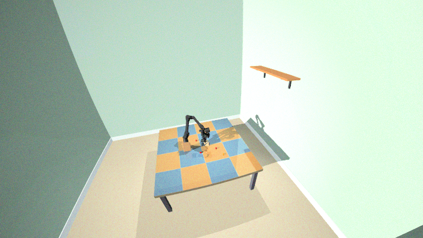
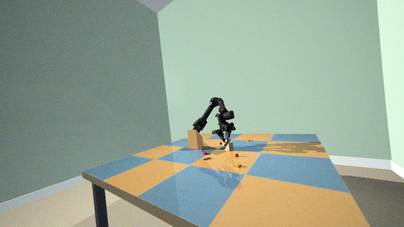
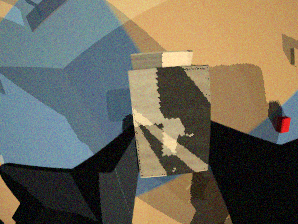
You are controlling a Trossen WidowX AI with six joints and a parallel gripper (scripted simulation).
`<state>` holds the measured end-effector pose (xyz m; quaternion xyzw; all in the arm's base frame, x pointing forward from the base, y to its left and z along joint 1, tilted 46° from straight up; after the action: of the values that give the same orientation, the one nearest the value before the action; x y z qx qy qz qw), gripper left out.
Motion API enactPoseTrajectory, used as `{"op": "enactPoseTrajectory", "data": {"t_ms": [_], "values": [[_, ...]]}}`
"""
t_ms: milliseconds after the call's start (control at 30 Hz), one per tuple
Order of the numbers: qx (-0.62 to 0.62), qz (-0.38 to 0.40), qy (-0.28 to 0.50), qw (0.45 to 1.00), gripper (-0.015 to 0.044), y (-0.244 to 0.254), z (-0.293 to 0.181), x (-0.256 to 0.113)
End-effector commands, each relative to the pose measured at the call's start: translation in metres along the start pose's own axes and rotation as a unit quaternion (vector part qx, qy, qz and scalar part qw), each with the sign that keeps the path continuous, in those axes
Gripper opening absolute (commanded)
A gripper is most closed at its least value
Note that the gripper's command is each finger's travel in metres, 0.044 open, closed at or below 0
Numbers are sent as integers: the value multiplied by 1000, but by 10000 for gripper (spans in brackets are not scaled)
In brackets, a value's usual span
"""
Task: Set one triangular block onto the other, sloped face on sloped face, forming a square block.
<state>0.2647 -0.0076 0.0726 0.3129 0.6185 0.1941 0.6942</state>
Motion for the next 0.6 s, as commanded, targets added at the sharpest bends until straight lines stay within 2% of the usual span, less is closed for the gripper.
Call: {"op": "enactPoseTrajectory", "data": {"t_ms": [0,567], "values": [[3,2,-1,1000,0,0,1,0],[3,3,-1,1000,0,0,2,4]]}}
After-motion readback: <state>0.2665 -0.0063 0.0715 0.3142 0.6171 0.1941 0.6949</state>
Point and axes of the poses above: the point midway between the two fingers, 35 mm back from their tips, its own x axis out along the fingers, its own y axis across the jaws, z = x × y, the point moved 9 cm from there along -x, back along the fingers, and after that the axes turned 15 degrees about -x, right-handed, at the moved point
